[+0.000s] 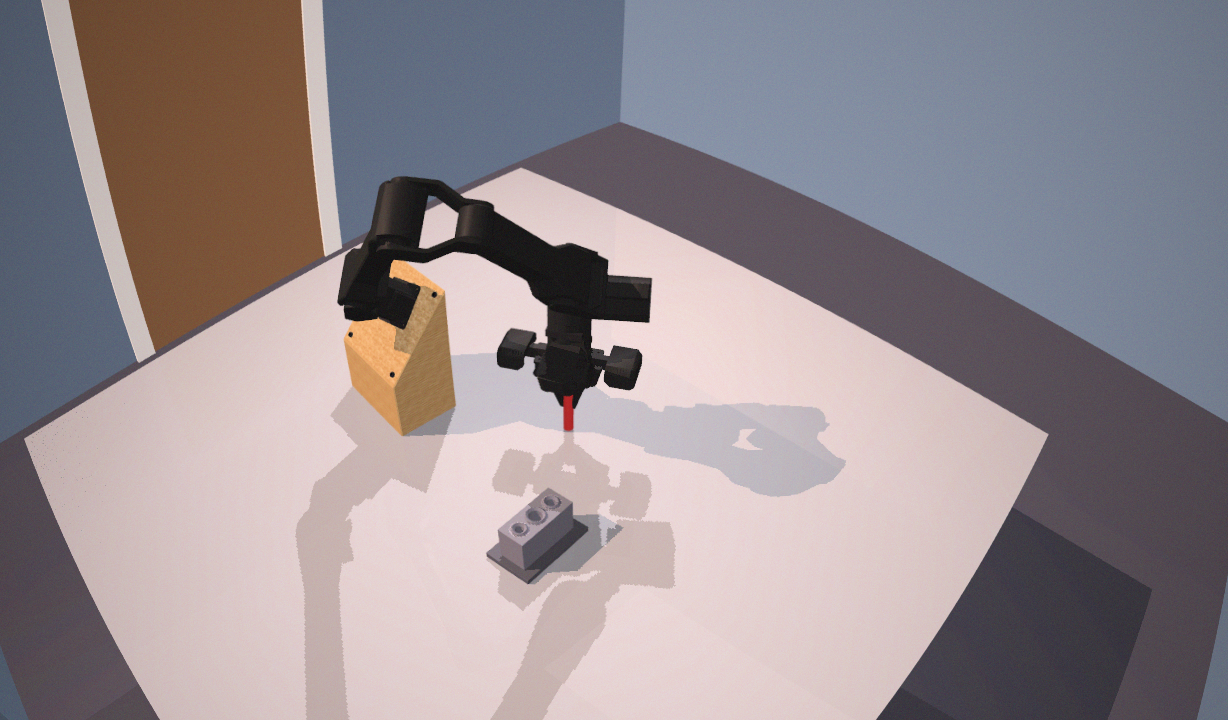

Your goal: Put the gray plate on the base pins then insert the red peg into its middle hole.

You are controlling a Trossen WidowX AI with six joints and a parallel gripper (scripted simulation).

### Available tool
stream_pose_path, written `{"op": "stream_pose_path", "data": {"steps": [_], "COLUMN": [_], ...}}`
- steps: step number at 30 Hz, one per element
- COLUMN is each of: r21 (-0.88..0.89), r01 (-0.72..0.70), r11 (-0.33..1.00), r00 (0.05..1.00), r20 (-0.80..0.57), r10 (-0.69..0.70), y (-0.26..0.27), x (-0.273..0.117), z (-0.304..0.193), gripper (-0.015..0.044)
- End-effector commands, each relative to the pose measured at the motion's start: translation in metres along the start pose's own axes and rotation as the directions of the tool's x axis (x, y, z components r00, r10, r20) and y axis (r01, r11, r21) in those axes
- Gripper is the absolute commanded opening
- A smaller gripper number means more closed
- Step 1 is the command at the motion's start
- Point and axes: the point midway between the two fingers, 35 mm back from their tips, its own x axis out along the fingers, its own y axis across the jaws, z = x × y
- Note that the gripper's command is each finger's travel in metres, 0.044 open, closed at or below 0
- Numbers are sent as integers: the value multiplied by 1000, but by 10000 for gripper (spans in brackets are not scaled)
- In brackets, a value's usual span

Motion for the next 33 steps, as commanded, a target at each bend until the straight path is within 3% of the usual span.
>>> {"op": "stream_pose_path", "data": {"steps": [1,24,33], "r21": [5,5,0], "r01": [-6,-8,-8], "r11": [1000,1000,1000], "r00": [1000,1000,1000], "r20": [-2,-6,-11], "r10": [6,8,8], "y": [3,8,13], "x": [-10,-82,-70], "z": [0,-1,10], "gripper": [0,0,0]}}
